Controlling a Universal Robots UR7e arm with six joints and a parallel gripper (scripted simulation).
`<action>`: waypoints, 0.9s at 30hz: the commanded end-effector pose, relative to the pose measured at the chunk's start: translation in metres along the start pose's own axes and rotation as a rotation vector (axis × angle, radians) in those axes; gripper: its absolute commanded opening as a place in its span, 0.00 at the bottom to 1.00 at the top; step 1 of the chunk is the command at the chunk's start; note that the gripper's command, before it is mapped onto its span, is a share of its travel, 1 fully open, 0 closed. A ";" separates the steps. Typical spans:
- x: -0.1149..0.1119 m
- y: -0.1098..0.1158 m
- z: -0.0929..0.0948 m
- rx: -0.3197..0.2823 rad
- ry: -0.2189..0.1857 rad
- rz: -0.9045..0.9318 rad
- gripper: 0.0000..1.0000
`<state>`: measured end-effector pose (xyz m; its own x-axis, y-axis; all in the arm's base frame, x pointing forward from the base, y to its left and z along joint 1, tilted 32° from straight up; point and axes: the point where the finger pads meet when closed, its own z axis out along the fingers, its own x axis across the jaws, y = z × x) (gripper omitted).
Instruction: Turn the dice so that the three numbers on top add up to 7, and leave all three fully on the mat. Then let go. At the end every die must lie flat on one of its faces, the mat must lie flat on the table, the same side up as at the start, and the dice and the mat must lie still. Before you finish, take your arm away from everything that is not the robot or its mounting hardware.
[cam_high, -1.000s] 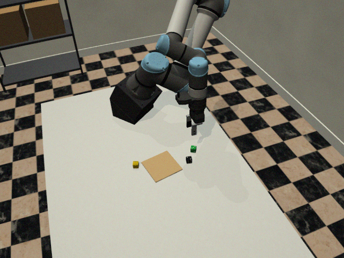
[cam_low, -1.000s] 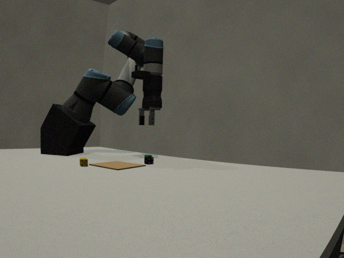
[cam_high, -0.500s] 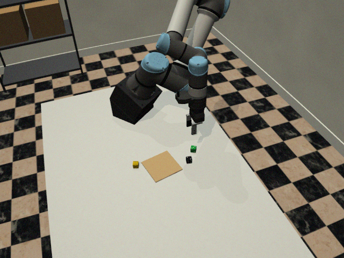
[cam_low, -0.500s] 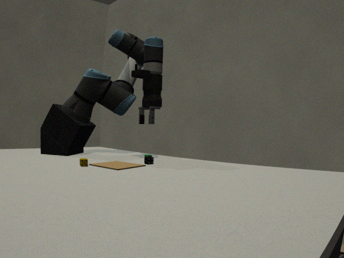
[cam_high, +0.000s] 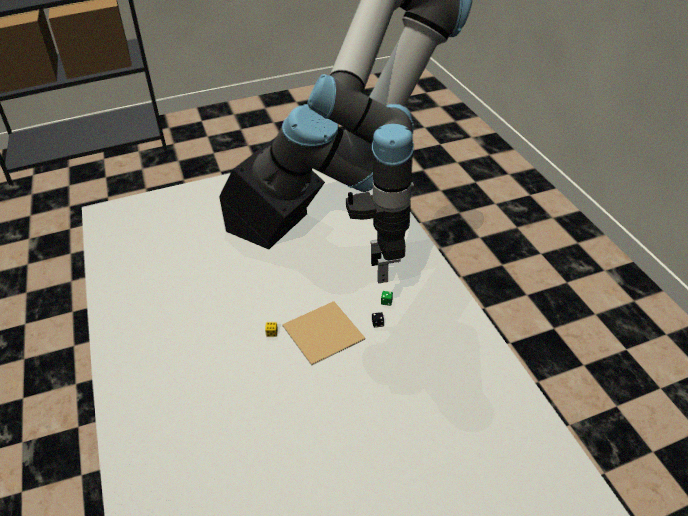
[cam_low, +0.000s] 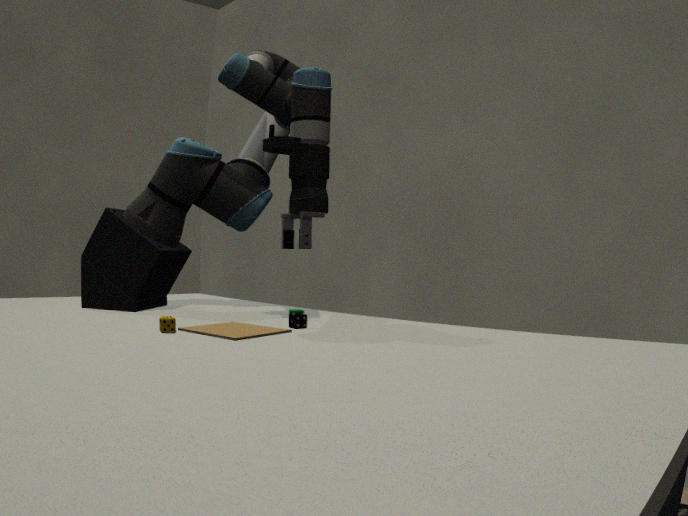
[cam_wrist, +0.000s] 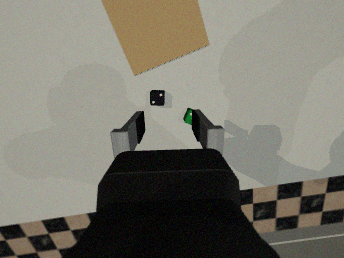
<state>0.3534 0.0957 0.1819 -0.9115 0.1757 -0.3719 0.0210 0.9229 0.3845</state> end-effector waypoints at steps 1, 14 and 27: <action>-0.018 -0.007 0.005 0.005 0.002 0.056 1.00; -0.019 -0.008 0.005 0.005 0.002 0.060 1.00; -0.020 -0.009 0.006 0.005 0.002 0.017 1.00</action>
<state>0.3730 0.0869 0.1810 -0.9106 0.2149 -0.3529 0.0628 0.9161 0.3960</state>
